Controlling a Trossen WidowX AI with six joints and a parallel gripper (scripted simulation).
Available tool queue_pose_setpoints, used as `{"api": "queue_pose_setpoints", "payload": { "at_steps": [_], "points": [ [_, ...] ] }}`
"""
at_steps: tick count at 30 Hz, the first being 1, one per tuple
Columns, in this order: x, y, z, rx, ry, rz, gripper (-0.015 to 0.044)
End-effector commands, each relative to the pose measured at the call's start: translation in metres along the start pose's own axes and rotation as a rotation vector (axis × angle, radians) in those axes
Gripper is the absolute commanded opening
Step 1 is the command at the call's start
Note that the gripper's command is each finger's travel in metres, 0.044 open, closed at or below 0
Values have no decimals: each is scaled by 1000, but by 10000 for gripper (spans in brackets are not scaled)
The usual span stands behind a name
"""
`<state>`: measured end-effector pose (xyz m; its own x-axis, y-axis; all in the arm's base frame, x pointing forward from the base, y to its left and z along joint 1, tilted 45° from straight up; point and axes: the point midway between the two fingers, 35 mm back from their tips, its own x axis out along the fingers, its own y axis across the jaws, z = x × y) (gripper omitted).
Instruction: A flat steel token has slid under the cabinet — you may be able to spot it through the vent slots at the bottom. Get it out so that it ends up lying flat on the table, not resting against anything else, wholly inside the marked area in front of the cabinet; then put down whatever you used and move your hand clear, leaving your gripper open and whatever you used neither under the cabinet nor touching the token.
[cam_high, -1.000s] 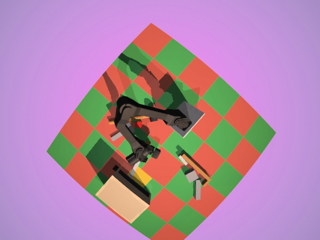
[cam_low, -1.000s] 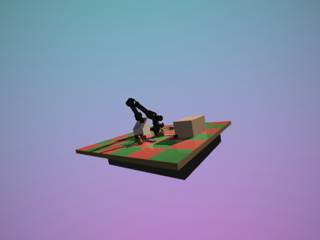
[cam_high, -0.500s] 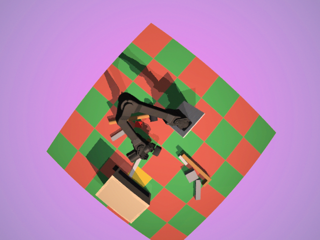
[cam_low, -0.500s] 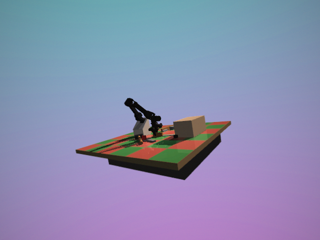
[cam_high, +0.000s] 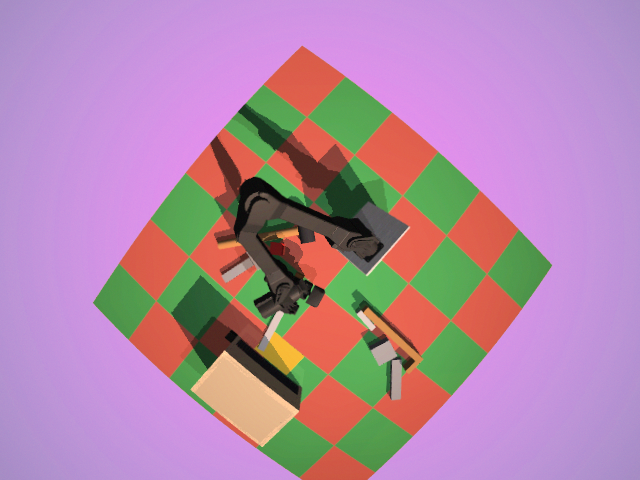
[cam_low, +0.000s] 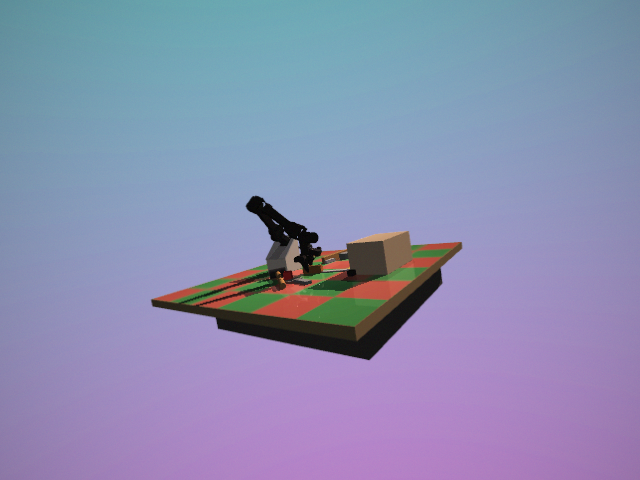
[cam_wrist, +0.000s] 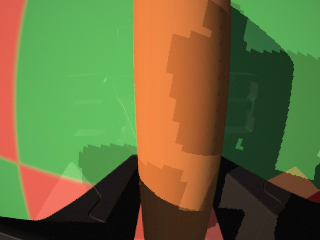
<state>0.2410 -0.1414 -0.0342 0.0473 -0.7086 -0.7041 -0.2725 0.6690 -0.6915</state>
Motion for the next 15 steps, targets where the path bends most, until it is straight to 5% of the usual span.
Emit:
{"api": "queue_pose_setpoints", "payload": {
  "at_steps": [1, 9, 15],
  "points": [
    [0, 0, 0, 0, 0, 0, 0],
    [0, 0, 0, 0, 0, 0, 200],
    [0, 0, 0, 1, 1, 1, 226]
  ]
}}
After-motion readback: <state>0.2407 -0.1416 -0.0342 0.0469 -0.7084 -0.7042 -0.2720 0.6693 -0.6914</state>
